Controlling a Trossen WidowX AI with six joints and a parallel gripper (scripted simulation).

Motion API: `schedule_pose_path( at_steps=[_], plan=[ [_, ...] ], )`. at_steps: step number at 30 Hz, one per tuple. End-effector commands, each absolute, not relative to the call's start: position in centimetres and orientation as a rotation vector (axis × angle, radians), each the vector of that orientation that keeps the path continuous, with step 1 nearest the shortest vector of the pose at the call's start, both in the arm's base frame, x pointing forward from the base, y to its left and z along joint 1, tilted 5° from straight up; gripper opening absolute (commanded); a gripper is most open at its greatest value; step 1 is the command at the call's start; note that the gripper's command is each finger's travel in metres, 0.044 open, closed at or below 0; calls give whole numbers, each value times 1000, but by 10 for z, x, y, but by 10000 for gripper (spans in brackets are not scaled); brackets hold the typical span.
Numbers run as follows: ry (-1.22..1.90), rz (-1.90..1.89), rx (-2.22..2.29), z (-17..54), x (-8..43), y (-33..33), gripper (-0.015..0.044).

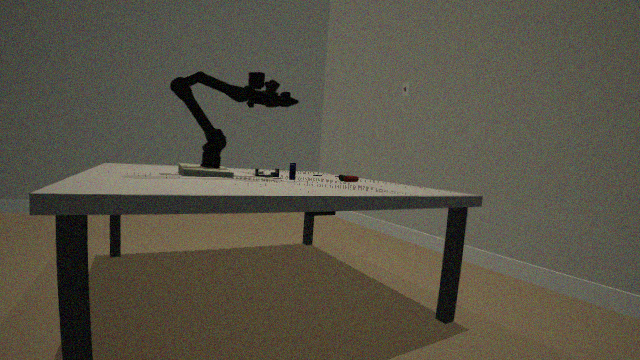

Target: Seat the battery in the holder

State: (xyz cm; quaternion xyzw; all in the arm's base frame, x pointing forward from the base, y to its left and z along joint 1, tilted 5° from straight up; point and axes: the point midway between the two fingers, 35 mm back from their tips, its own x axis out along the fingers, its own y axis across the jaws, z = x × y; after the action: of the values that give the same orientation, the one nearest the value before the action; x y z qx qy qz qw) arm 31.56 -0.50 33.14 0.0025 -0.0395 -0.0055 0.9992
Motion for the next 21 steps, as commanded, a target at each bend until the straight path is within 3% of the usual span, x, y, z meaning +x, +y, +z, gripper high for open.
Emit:
schedule_pose_path(
  at_steps=[1,8,15,21],
  plan=[
    [-66,-14,10,330,317,-6,374],
    [412,-174,208,268,362,-47,190],
    [916,-435,446,200,363,-92,6],
    [1314,-704,634,160,334,-122,0]
  ],
)
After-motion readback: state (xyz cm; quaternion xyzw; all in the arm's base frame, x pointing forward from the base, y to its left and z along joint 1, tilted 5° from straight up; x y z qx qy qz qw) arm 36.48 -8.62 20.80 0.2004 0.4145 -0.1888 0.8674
